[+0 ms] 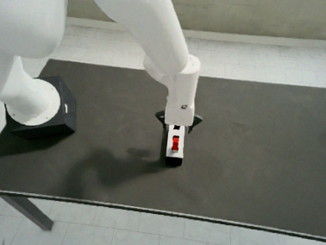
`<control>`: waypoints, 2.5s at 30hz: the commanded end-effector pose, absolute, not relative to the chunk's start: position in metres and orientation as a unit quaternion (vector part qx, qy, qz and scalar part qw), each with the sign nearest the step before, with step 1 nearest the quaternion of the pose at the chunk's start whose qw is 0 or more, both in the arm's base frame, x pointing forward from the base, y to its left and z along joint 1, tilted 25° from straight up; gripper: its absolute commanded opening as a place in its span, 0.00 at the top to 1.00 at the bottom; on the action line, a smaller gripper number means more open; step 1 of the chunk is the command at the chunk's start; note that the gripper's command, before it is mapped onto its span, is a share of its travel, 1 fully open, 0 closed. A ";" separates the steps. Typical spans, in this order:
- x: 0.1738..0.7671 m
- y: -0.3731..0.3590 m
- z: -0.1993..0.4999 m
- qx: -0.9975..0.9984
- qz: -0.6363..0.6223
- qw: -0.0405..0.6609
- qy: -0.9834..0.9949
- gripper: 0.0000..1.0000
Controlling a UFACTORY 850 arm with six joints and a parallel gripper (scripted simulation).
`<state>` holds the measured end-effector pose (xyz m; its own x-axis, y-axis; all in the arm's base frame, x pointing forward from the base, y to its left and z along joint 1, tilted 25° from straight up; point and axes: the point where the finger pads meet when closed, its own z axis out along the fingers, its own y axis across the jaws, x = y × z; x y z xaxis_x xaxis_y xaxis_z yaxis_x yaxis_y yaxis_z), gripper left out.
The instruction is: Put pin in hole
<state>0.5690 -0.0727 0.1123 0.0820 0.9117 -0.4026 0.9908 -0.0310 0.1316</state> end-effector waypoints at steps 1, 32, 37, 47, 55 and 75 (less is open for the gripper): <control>0.570 -0.072 0.113 0.710 -0.103 0.191 0.669 0.00; 0.573 -0.095 0.064 0.710 -0.103 0.191 0.670 0.00; 0.573 -0.095 0.064 0.710 -0.103 0.191 0.670 0.00; 0.577 -0.112 0.027 0.710 -0.103 0.190 0.670 0.00; 0.577 -0.112 0.027 0.710 -0.103 0.190 0.670 0.00; 0.577 -0.111 0.028 0.710 -0.103 0.190 0.670 1.00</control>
